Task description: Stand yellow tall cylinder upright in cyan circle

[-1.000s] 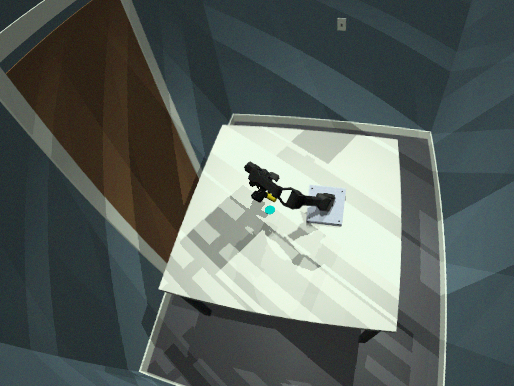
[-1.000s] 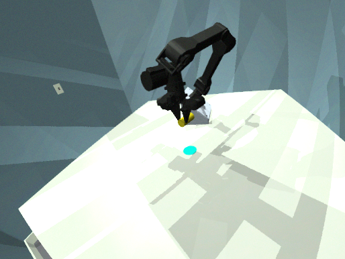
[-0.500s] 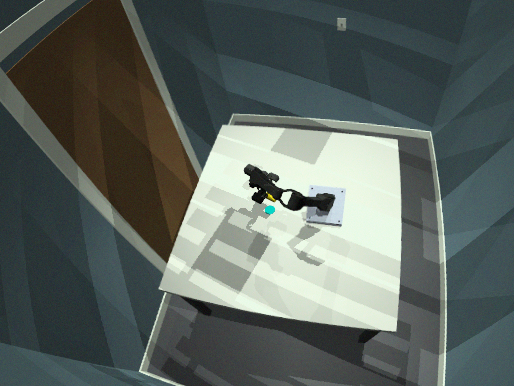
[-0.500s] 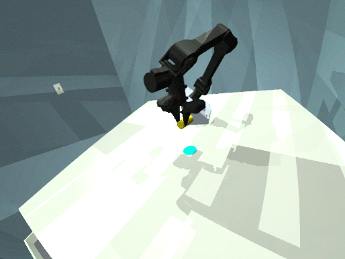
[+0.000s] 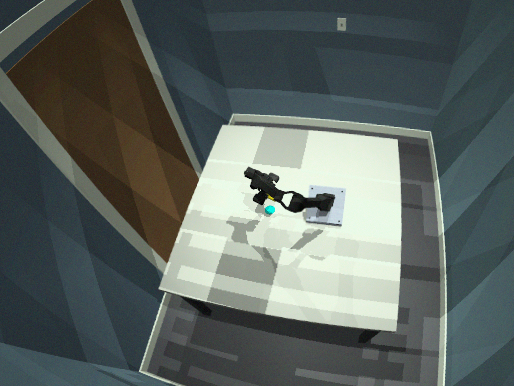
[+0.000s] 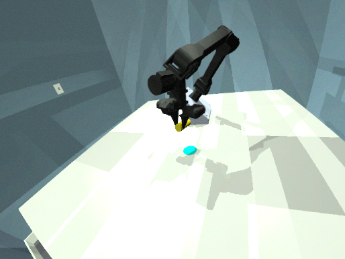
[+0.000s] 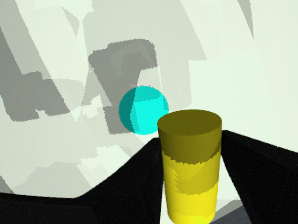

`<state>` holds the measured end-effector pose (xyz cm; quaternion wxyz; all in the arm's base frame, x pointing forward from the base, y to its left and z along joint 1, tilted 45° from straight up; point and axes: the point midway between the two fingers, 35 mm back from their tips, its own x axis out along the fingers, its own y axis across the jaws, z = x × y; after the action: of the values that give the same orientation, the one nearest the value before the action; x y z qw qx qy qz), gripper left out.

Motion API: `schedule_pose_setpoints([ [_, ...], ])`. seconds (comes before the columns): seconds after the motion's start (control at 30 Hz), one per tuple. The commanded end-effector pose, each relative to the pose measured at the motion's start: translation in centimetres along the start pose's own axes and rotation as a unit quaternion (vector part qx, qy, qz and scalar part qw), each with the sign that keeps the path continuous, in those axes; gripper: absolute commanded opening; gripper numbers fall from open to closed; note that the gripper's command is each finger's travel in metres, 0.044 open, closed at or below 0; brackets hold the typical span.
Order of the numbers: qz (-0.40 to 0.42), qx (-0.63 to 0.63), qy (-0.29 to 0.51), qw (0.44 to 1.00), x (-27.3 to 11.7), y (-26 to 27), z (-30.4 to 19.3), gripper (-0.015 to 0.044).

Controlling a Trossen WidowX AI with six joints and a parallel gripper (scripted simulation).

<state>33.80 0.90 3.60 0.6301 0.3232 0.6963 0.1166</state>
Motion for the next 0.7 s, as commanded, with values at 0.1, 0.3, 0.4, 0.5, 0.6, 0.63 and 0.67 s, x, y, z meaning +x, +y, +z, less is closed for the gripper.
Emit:
schedule_pose_setpoints([
  [0.1,-0.017,-0.004,-0.014,1.0,0.4,-0.1,0.0,0.0105],
  [0.3,-0.03,-0.007,-0.027,0.999,0.9,-0.4,0.1,0.0105],
  [0.4,-0.036,-0.009,-0.033,0.999,1.1,-0.5,0.2,0.0105],
  [0.5,-0.043,-0.01,-0.04,0.998,1.3,-0.6,0.3,0.0105],
  [0.6,-0.049,-0.012,-0.046,0.998,1.5,-0.7,0.3,0.0105],
  [0.63,-0.051,-0.012,-0.049,0.997,1.6,-0.7,0.3,0.0105],
  [0.67,-0.053,-0.013,-0.051,0.997,1.6,-0.7,0.4,0.0105],
])
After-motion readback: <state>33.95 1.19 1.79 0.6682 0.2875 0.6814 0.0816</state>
